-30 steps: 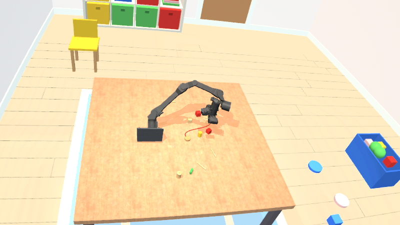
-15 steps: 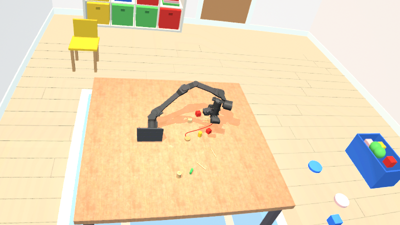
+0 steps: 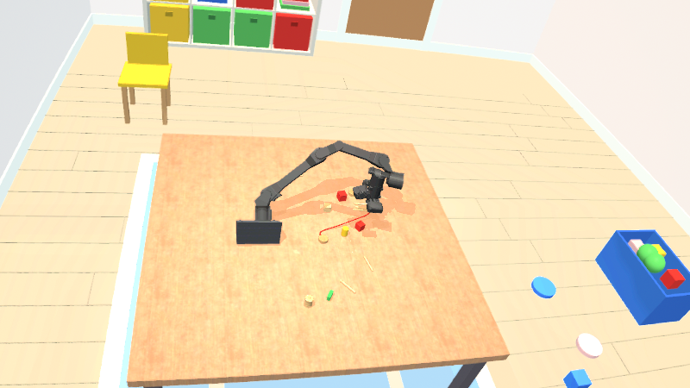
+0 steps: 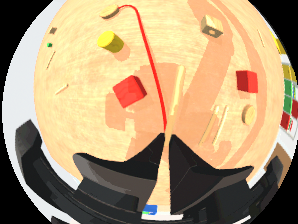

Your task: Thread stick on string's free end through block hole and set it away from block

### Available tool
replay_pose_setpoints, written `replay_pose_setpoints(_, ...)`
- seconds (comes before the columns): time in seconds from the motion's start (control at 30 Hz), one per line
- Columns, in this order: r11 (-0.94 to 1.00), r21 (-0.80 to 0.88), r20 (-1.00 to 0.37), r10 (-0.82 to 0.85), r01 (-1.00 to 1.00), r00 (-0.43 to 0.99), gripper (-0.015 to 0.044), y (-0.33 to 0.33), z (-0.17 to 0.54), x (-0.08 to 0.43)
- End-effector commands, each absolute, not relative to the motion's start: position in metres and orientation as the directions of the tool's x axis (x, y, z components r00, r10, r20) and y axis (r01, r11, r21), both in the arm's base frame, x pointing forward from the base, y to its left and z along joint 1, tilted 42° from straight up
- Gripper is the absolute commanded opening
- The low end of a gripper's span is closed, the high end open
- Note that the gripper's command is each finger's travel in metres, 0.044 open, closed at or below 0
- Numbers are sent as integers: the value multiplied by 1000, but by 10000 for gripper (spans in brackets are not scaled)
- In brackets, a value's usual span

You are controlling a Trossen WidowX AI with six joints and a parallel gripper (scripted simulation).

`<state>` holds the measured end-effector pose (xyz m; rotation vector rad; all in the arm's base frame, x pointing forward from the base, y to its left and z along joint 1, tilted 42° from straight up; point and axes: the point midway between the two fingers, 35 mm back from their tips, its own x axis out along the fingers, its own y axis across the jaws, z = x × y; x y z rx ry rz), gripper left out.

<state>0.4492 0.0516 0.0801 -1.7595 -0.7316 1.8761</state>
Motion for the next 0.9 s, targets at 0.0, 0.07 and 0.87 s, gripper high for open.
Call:
replay_pose_setpoints(0.0, -747, -664, -747, 662, 26, -53, 0, 54, 84, 456)
replay_pose_setpoints(0.07, -746, -665, -747, 663, 26, -48, 0, 54, 84, 458)
replay_pose_setpoints(0.87, -745, -667, -745, 666, 25, -34, 0, 74, 85, 458)
